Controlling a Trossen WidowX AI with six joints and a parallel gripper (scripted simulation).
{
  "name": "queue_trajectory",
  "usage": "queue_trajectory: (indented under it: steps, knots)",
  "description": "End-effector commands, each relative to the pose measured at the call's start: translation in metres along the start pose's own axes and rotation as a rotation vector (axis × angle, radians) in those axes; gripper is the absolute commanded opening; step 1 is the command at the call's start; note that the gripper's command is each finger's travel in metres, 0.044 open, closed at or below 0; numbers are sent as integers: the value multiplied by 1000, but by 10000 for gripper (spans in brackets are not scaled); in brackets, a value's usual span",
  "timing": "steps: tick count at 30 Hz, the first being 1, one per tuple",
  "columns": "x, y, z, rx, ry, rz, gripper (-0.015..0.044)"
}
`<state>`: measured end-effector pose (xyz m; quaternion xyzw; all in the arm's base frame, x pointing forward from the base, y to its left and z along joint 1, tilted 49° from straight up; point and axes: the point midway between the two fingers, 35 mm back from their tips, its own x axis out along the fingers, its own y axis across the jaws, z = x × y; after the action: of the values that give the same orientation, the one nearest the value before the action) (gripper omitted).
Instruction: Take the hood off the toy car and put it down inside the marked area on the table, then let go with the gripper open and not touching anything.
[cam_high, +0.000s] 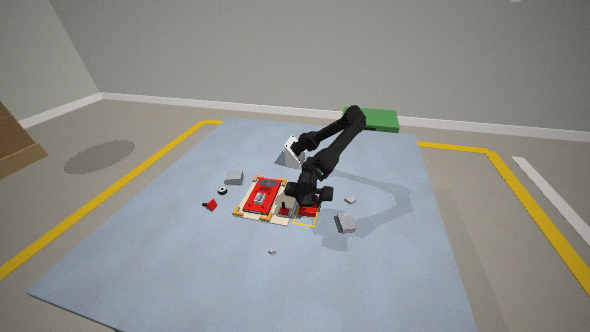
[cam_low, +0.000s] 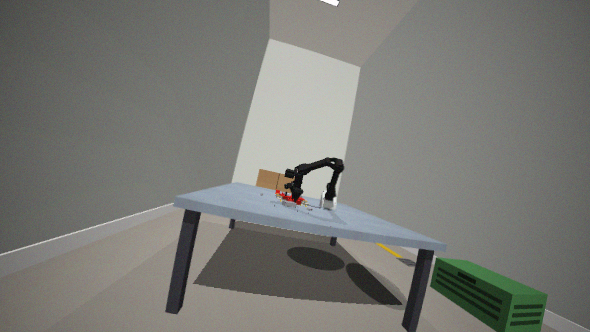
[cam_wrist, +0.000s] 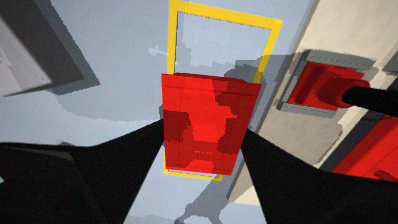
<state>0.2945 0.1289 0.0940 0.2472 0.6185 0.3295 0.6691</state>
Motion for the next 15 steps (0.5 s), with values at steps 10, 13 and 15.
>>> queue_trajectory:
  steps: [10, 13, 15]
  knots:
    - [0, 0, 0, 0, -1, 0, 289]
    - [0, 0, 0, 0, -1, 0, 368]
    - [0, 0, 0, 0, -1, 0, 420]
